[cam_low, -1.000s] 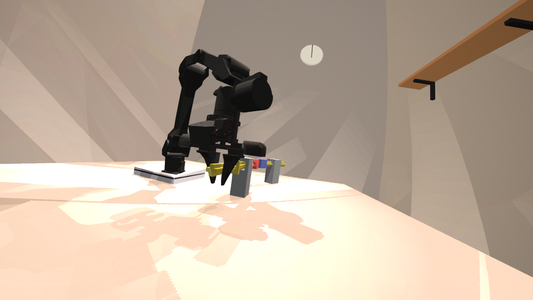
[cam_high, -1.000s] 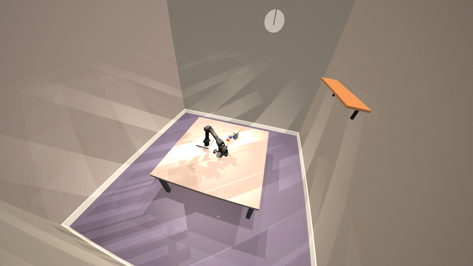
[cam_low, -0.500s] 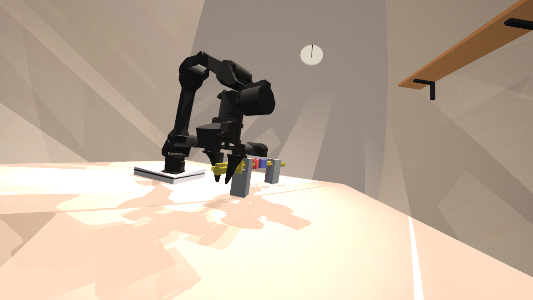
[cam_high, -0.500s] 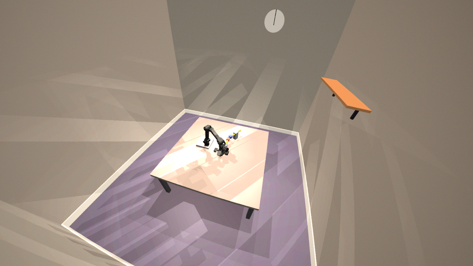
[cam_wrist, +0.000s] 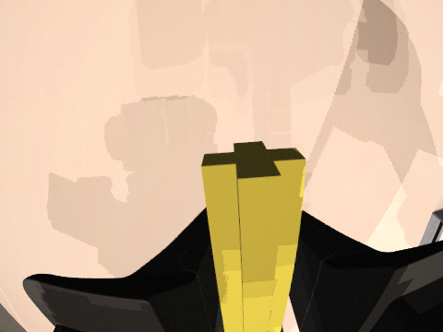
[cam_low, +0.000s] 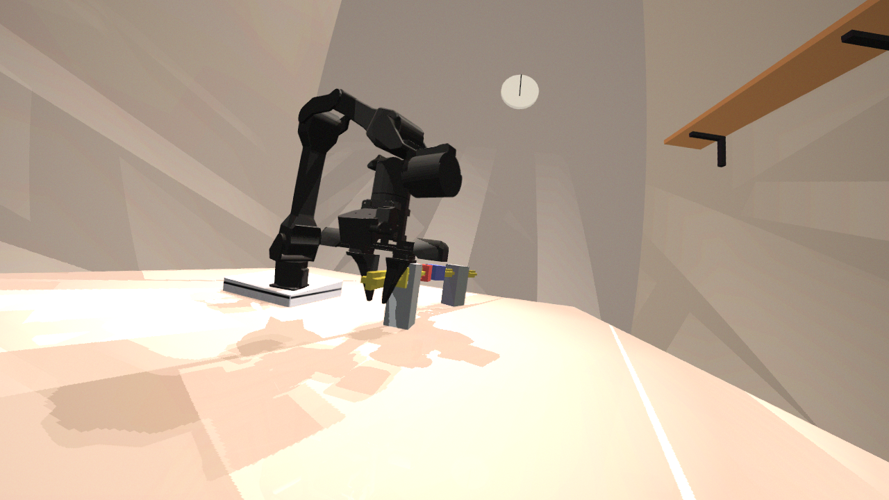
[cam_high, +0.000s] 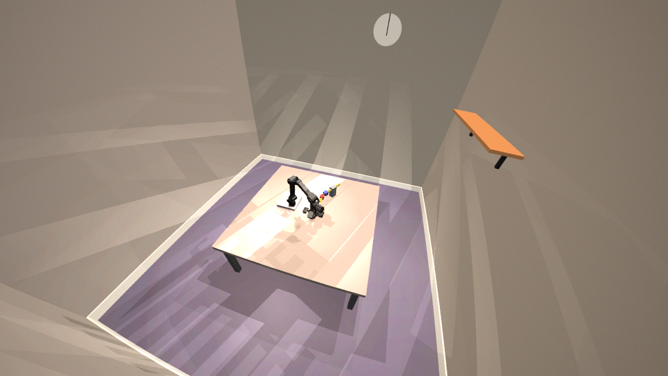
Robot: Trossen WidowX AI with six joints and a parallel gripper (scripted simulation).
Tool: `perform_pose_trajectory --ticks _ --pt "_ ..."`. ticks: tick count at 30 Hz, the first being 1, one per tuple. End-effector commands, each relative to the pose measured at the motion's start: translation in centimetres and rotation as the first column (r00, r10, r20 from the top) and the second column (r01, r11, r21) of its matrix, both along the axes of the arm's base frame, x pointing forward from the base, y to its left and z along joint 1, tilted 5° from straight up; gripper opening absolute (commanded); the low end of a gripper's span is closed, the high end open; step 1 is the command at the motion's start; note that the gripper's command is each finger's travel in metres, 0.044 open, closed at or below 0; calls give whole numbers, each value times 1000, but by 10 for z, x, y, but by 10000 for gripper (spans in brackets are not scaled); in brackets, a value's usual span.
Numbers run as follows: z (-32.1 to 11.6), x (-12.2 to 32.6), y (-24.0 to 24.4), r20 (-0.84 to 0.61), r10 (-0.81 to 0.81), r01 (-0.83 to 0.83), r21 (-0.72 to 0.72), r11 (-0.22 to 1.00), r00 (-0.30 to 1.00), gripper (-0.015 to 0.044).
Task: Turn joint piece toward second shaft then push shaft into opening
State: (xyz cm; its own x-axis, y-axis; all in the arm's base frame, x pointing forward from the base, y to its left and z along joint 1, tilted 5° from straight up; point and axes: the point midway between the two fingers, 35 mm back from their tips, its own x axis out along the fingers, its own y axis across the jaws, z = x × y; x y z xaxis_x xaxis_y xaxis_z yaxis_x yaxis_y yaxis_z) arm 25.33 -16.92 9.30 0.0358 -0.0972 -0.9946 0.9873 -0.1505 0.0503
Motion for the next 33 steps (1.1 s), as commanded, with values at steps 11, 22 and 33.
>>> perform_pose_trajectory --ticks 11,22,33 --pt "-2 3 20 1 -1 1 0 1000 1000 0" --pt "-2 3 18 0 -1 1 1 1000 1000 0" --pt "-2 3 18 0 -1 1 1 1000 1000 119"
